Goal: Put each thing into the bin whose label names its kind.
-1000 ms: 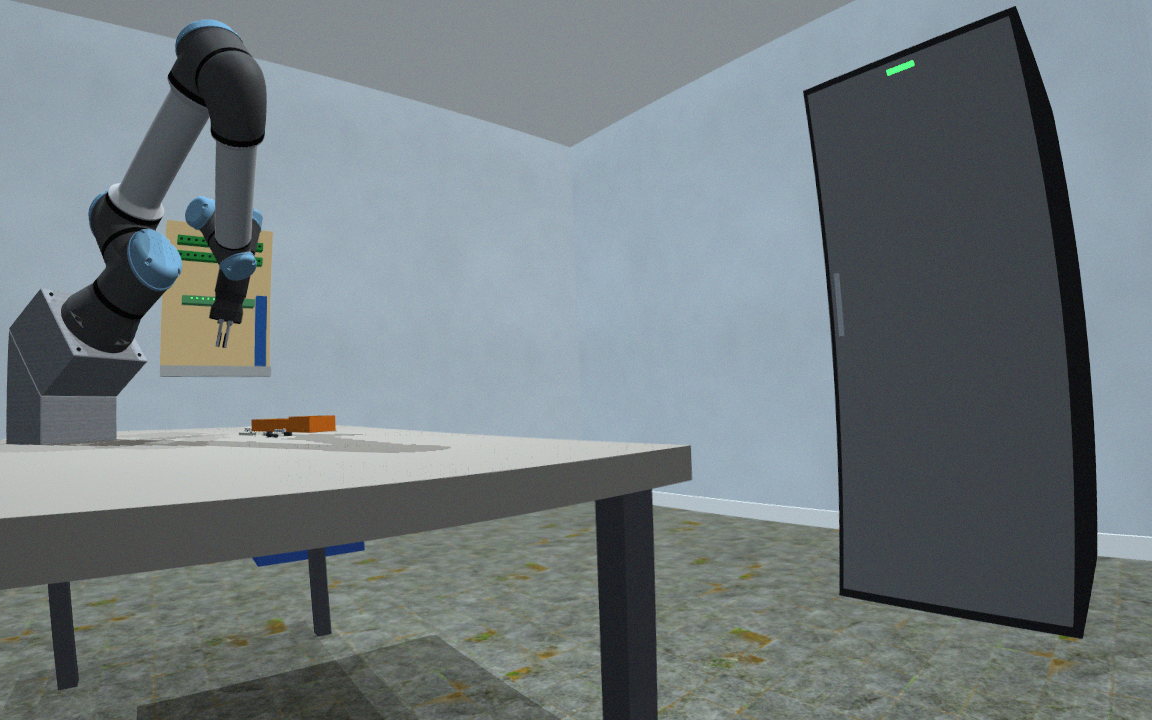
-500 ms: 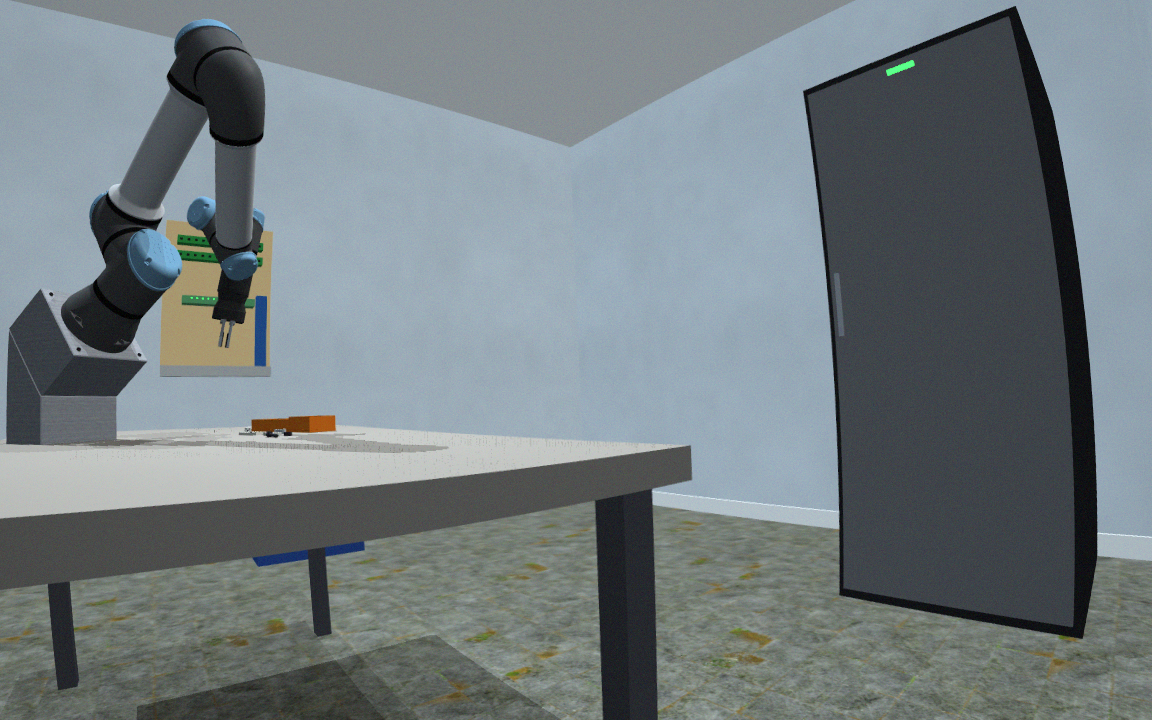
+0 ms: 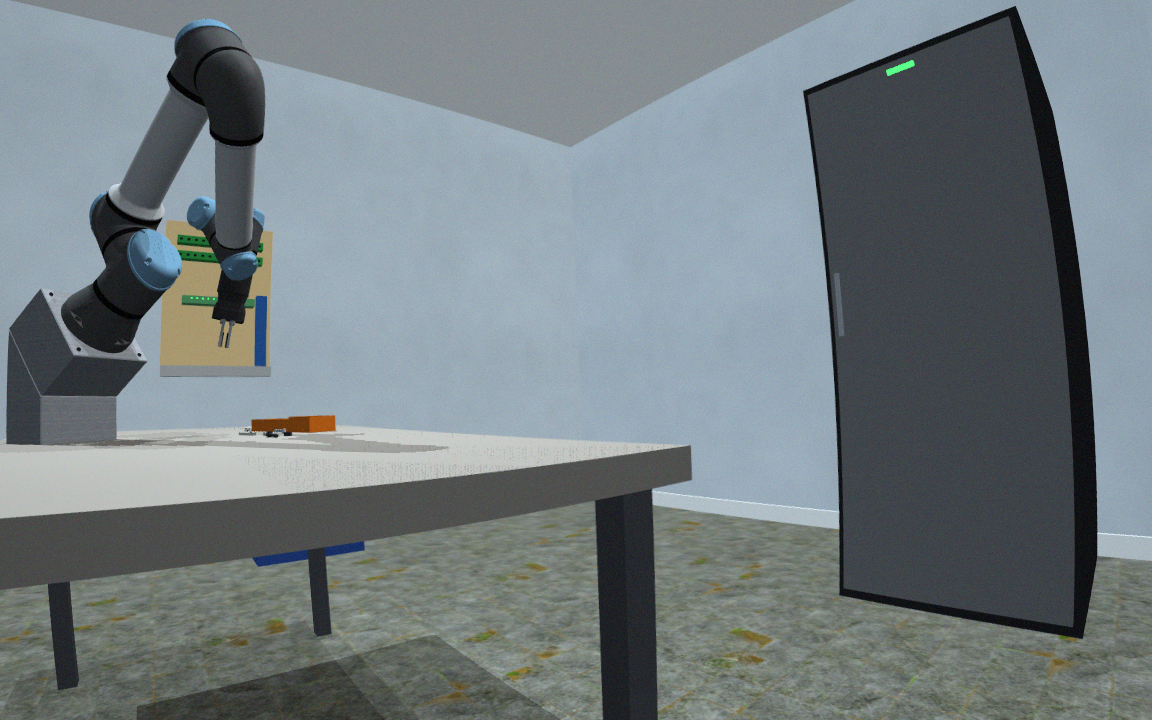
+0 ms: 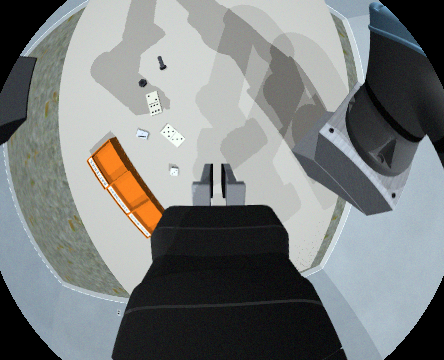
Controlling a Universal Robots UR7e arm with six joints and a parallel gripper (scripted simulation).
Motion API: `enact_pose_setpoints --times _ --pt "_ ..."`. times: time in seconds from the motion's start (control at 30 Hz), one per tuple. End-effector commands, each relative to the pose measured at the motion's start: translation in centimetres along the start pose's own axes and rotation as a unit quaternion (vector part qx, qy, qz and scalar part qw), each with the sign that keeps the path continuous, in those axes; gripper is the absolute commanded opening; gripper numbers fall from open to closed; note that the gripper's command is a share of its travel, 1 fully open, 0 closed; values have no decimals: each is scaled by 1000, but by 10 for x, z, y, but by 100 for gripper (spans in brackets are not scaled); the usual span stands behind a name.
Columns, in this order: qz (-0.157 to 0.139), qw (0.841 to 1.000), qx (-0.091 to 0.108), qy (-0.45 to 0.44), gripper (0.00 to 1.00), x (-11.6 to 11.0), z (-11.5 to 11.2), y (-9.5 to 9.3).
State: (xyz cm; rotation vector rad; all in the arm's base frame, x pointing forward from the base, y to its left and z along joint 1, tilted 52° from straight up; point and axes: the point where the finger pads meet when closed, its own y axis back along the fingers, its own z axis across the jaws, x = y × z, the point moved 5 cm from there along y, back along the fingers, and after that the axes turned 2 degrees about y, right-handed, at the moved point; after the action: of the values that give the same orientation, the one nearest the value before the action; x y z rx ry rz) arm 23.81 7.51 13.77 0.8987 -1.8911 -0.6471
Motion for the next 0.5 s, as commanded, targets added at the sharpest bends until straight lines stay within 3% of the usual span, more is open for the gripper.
enact_pose_setpoints --times 0.0,0.47 --pt "0 997 9 -78 31 10 -20 3" --pt "-1 997 9 -78 31 15 -27 4"
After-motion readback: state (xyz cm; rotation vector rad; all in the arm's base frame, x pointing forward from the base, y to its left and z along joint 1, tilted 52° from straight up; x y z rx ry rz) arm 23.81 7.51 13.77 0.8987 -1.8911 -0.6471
